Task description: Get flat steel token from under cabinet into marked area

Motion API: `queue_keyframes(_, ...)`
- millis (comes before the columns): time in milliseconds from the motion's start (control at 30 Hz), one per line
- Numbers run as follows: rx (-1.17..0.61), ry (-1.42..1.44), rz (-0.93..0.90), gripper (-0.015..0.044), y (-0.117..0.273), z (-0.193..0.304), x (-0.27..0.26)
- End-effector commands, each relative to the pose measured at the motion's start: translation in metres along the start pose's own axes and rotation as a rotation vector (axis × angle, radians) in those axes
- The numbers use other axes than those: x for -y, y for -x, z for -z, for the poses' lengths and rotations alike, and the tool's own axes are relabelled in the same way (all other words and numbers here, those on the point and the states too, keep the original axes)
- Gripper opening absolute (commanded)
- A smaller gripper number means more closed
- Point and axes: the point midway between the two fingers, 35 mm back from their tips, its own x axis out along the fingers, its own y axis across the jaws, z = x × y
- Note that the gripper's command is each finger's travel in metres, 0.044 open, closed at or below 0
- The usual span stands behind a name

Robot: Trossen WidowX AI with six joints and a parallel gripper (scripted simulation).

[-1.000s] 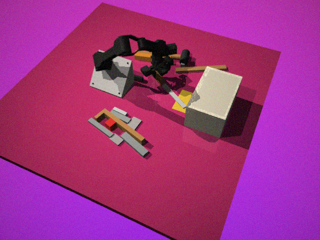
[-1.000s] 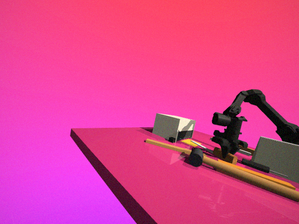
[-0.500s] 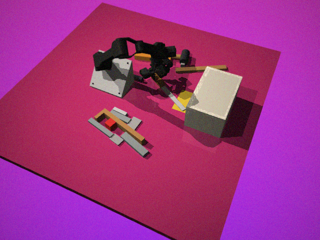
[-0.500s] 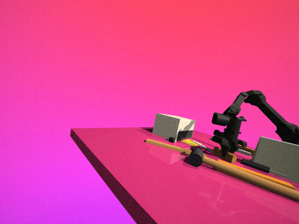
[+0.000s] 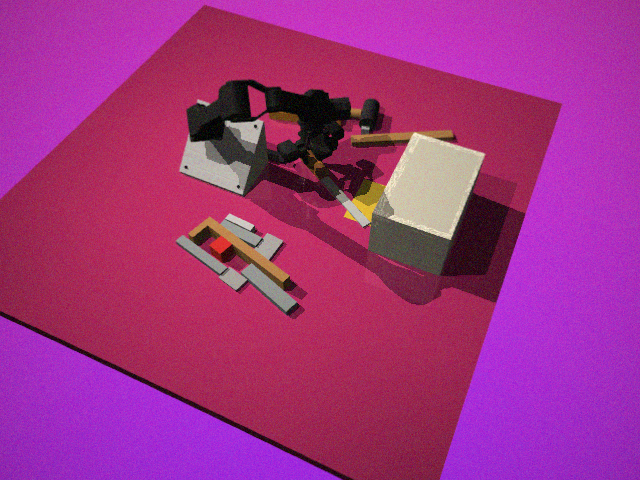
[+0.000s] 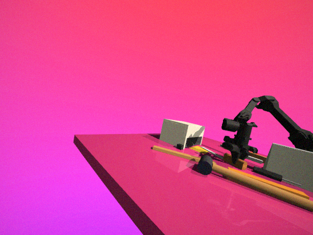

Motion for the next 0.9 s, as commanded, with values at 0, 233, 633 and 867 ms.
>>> queue_keyframes(0, 0.002, -0.005, -0.005, 0.0000, 0.001, -0.005, 0.005)
queue_keyframes(233, 0.002, -0.005, -0.004, 0.0000, 0.001, -0.010, 0.011)
queue_keyframes(633, 0.003, -0.005, -0.004, 0.0000, 0.001, -0.020, 0.022)
queue_keyframes(867, 0.003, -0.005, -0.003, 0.0000, 0.001, -0.025, 0.028)
